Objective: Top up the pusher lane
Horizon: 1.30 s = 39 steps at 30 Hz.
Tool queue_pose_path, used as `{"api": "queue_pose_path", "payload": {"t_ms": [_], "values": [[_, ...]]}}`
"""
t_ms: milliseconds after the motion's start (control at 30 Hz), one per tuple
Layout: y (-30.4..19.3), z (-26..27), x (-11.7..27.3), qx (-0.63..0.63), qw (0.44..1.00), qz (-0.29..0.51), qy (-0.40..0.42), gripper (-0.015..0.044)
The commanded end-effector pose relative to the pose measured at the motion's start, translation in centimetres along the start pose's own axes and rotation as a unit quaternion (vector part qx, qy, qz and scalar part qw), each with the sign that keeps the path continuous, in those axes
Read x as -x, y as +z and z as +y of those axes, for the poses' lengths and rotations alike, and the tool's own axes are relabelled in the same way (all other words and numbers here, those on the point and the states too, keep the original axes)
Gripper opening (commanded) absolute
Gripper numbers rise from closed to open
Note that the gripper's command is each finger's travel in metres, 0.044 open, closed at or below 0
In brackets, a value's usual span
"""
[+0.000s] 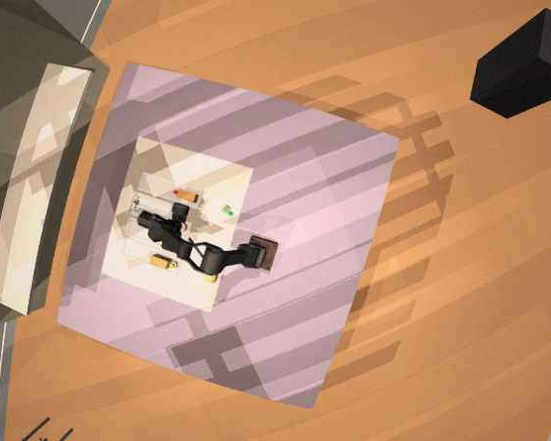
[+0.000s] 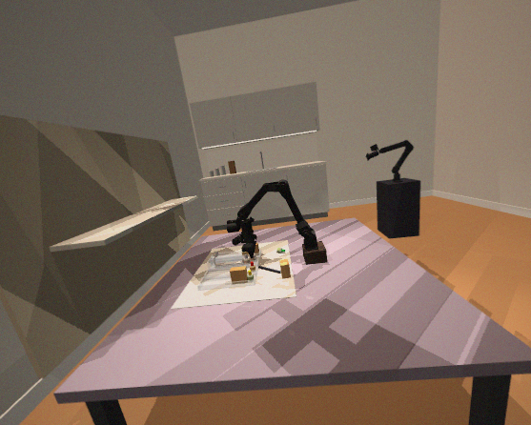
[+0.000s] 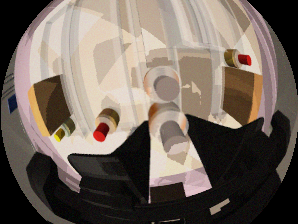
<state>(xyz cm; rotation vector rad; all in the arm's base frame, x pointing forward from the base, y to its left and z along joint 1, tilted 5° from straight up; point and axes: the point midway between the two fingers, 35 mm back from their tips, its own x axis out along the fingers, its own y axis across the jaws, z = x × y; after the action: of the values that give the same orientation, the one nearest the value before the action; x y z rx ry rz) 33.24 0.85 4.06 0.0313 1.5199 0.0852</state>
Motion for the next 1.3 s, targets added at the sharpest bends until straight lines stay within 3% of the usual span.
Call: {"api": "queue_pose_path", "payload": {"t_ms": [0, 1267], "values": [[0.7, -0.1, 0.1, -0.001, 1.000, -0.014, -0.002, 0.0000], [0.6, -0.1, -1.2, -0.001, 1.000, -0.013, -0.002, 0.0000]]}}
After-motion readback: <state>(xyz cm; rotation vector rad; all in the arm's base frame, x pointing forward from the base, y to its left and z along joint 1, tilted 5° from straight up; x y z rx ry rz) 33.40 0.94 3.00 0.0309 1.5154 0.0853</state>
